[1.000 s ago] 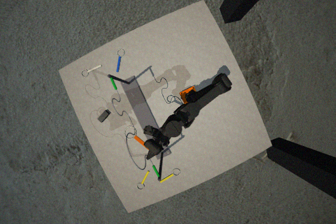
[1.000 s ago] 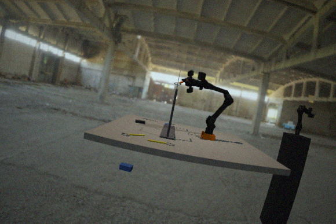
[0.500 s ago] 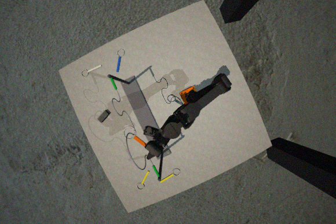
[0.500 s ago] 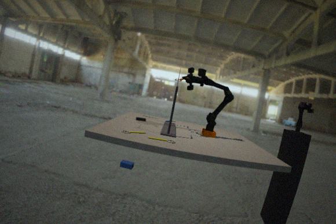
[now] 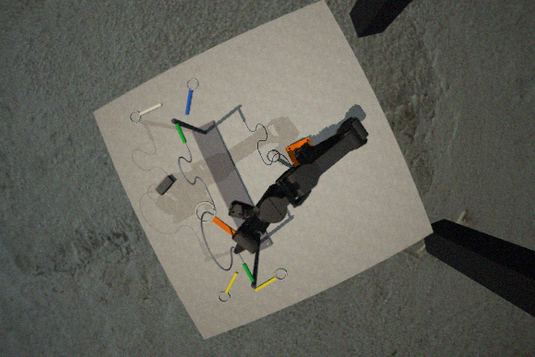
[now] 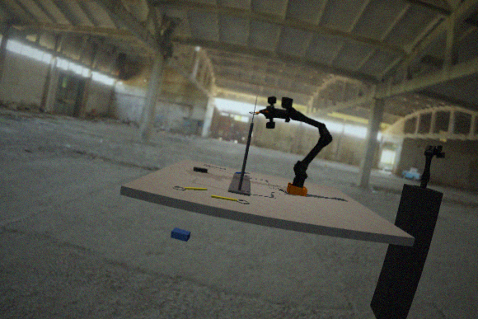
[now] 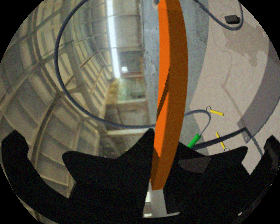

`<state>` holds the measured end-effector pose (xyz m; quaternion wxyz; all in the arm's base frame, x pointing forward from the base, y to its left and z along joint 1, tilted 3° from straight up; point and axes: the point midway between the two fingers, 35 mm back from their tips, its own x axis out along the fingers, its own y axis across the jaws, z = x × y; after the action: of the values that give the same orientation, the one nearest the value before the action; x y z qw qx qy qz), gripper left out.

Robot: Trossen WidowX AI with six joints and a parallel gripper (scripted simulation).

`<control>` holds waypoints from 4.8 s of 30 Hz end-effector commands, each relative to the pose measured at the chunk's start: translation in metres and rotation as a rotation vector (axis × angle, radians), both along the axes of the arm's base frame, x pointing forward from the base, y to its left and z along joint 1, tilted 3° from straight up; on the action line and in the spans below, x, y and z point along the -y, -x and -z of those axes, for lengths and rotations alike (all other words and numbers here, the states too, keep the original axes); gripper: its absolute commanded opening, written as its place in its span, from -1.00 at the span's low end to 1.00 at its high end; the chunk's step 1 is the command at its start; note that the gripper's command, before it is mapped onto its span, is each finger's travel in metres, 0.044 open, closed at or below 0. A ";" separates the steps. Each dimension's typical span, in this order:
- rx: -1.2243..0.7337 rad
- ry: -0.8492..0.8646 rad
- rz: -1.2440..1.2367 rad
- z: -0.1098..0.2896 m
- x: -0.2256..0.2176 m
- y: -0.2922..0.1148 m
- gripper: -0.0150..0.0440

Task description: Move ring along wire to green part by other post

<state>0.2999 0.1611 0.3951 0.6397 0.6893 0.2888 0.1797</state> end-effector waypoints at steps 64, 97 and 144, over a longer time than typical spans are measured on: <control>0.076 0.385 -0.015 0.008 0.002 0.001 -1.00; 0.115 0.628 -0.026 0.016 0.005 0.000 -1.00; 0.195 1.119 -0.047 0.028 0.018 -0.001 -1.00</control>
<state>0.3011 0.1440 0.3628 0.9215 0.2332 0.3008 0.0775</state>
